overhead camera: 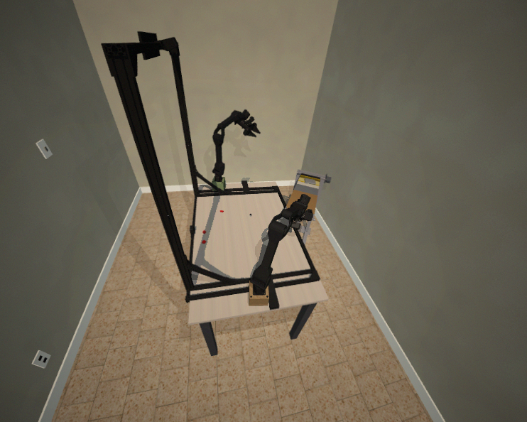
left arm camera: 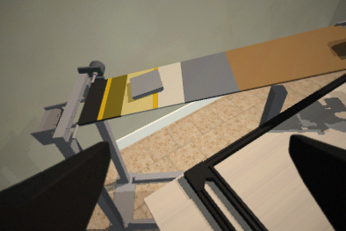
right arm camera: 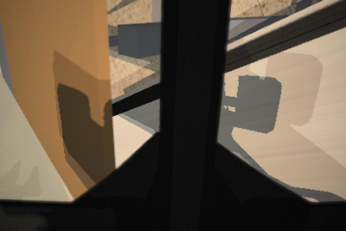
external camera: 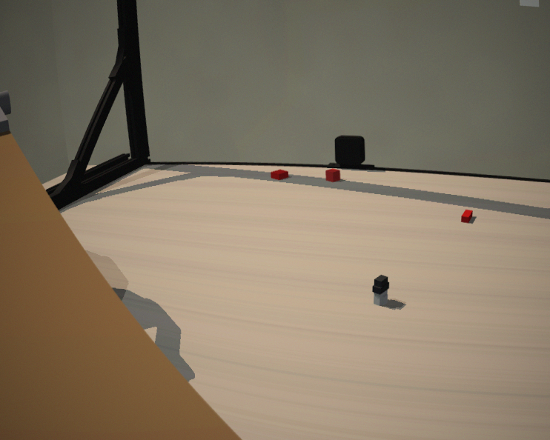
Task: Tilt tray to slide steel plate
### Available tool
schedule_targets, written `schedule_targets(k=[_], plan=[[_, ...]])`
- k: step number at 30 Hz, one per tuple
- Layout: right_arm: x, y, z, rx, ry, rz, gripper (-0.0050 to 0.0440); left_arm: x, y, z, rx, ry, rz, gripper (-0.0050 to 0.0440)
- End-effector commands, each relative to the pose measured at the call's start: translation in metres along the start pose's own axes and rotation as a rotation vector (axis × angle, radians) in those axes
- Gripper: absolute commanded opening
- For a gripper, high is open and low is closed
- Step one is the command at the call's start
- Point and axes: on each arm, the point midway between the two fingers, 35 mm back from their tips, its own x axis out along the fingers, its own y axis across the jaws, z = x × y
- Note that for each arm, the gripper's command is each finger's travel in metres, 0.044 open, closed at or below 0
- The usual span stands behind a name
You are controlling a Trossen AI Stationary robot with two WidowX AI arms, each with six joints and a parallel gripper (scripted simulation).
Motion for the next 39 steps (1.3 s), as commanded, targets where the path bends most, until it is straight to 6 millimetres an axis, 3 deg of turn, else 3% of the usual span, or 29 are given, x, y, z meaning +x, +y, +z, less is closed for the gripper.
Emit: schedule_targets(k=[1, 3, 4, 11, 39], plan=[[-0.016, 0.027, 0.001, -0.001, -0.006, 0.078, 0.0000, 0.000, 0.000, 0.000, 0.000, 0.000, 0.000, 0.0440], [-0.016, 0.027, 0.001, -0.001, -0.006, 0.078, 0.0000, 0.000, 0.000, 0.000, 0.000, 0.000, 0.000, 0.0440], [0.009, -0.008, 0.001, -0.002, -0.006, 0.082, 0.0000, 0.000, 0.000, 0.000, 0.000, 0.000, 0.000, 0.0440], [0.024, -0.027, 0.001, -0.001, -0.006, 0.009, 0.0000, 0.000, 0.000, 0.000, 0.000, 0.000, 0.000, 0.0440], [0.016, -0.017, 0.001, -0.001, -0.006, 0.002, 0.0000, 0.000, 0.000, 0.000, 0.000, 0.000, 0.000, 0.0440]])
